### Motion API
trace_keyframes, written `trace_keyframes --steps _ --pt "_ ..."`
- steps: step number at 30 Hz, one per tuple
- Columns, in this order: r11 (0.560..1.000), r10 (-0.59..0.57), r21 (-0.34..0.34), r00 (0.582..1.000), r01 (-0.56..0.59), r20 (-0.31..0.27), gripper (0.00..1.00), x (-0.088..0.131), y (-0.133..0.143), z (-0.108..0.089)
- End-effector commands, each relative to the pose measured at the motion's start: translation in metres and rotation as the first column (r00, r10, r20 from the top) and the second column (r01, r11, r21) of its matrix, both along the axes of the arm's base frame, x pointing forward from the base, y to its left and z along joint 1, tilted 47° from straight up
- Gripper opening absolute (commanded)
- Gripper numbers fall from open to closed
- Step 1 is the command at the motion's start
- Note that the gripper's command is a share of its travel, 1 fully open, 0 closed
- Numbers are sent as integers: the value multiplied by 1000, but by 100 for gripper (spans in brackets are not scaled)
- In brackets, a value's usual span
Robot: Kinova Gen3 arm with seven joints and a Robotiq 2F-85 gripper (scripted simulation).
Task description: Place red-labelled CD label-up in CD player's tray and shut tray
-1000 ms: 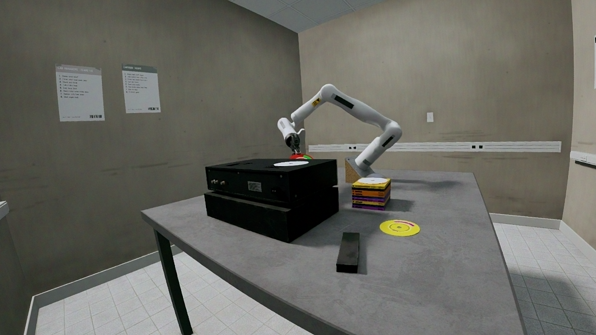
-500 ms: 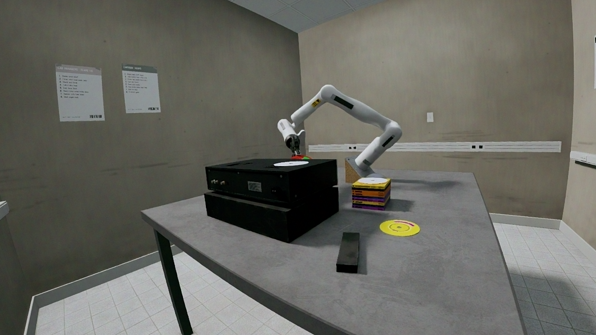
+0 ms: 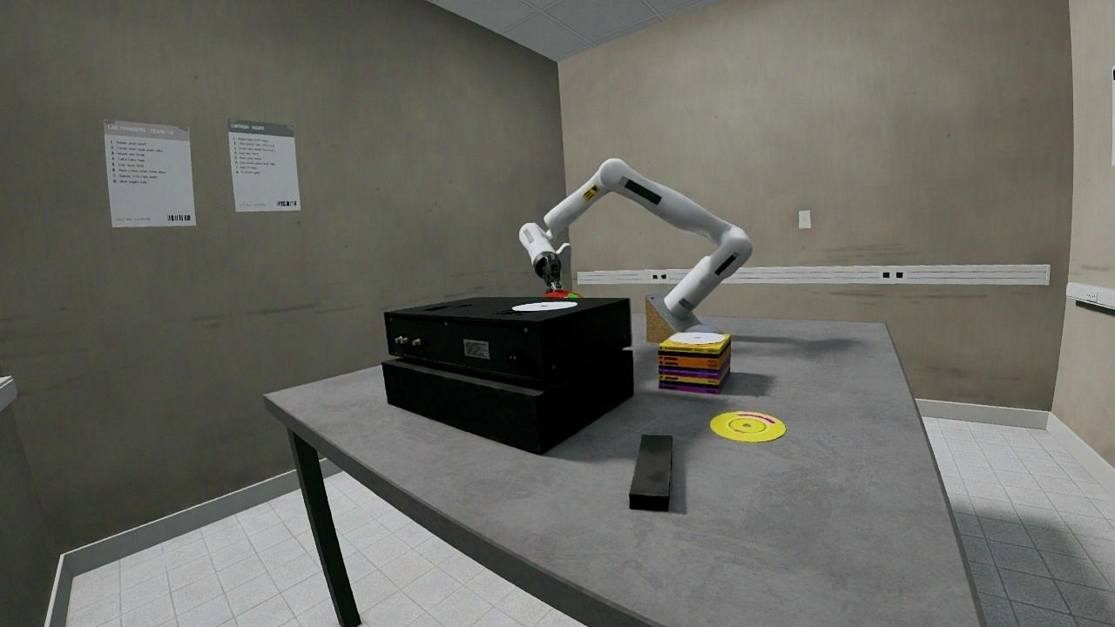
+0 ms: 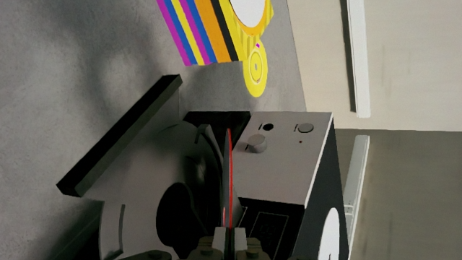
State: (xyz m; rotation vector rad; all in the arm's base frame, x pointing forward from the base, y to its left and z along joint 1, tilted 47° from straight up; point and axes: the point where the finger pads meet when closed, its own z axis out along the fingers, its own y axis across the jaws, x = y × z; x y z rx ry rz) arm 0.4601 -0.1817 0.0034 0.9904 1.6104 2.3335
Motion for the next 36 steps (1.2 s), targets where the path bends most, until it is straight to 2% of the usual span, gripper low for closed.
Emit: trace_keyframes --steps 1,16,17,36 --pt "1000 -1 -2 1000 1 1 11 0 -1 1" --pt "1000 -1 -2 1000 1 1 11 0 -1 1" --pt "1000 -1 -2 1000 1 1 24 0 -1 1" --pt "1000 -1 -2 1000 1 1 24 0 -1 1"
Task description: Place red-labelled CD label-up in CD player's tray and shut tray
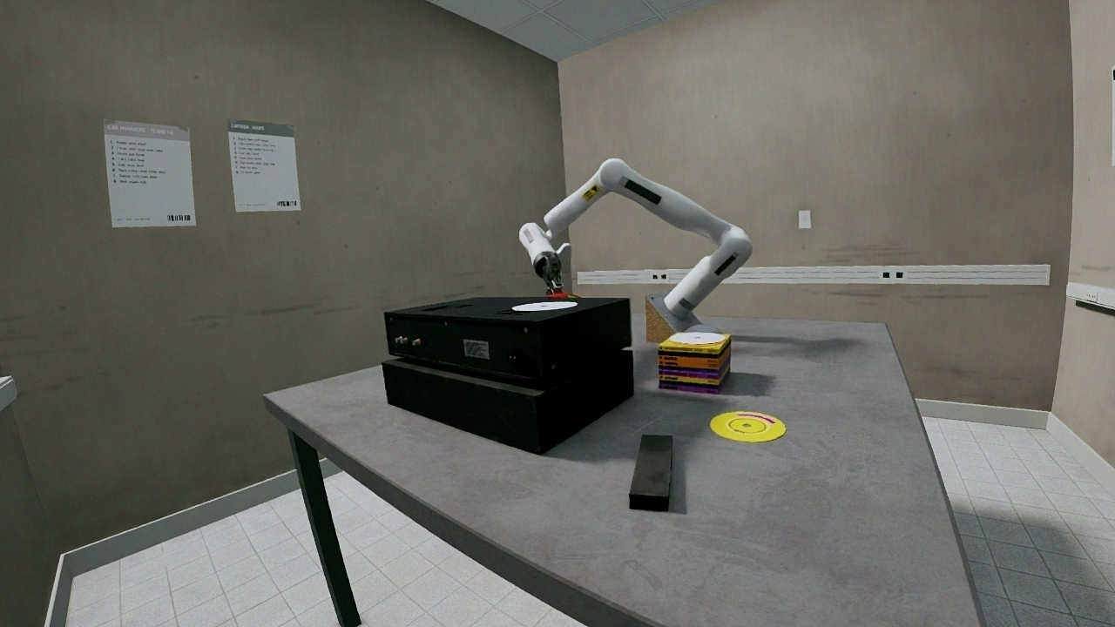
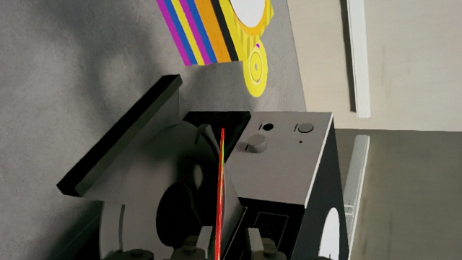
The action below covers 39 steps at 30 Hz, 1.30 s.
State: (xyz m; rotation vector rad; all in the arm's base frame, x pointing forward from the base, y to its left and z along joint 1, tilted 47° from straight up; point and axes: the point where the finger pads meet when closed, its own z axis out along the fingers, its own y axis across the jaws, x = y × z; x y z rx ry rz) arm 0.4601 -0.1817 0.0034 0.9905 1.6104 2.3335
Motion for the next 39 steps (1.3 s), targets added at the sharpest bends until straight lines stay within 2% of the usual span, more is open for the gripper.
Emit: trace_keyframes --steps 1,21,30,39 --pt "1000 -1 -2 1000 1 1 24 0 -1 1" --pt "1000 -1 -2 1000 1 1 24 0 0 -1" --pt "1000 -1 -2 1000 1 1 24 -3 4 -10" --pt "1000 -1 -2 1000 1 1 24 -5 16 -27"
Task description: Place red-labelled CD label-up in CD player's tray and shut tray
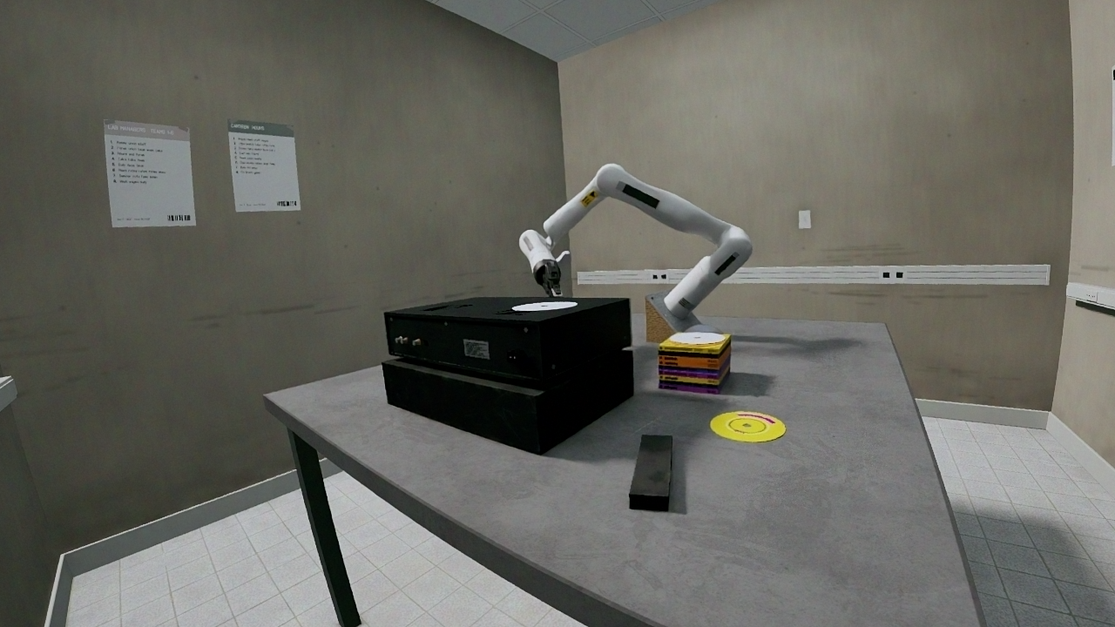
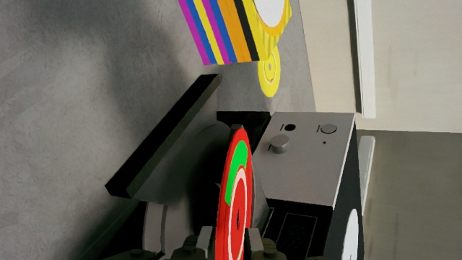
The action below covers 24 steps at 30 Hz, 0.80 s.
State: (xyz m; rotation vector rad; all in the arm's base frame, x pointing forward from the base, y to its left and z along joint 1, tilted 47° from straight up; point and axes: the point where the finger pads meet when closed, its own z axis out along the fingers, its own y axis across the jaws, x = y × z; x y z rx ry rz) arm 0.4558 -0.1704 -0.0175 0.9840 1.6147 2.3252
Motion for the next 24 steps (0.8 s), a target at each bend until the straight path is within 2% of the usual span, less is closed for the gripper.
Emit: trace_keyframes --steps 1,12,24 --pt "1000 1 6 1000 -1 -3 24 -1 6 -8" --pt "1000 1 6 1000 -1 -3 24 -2 15 -19" --pt "1000 1 6 1000 -1 -3 24 -2 16 -20"
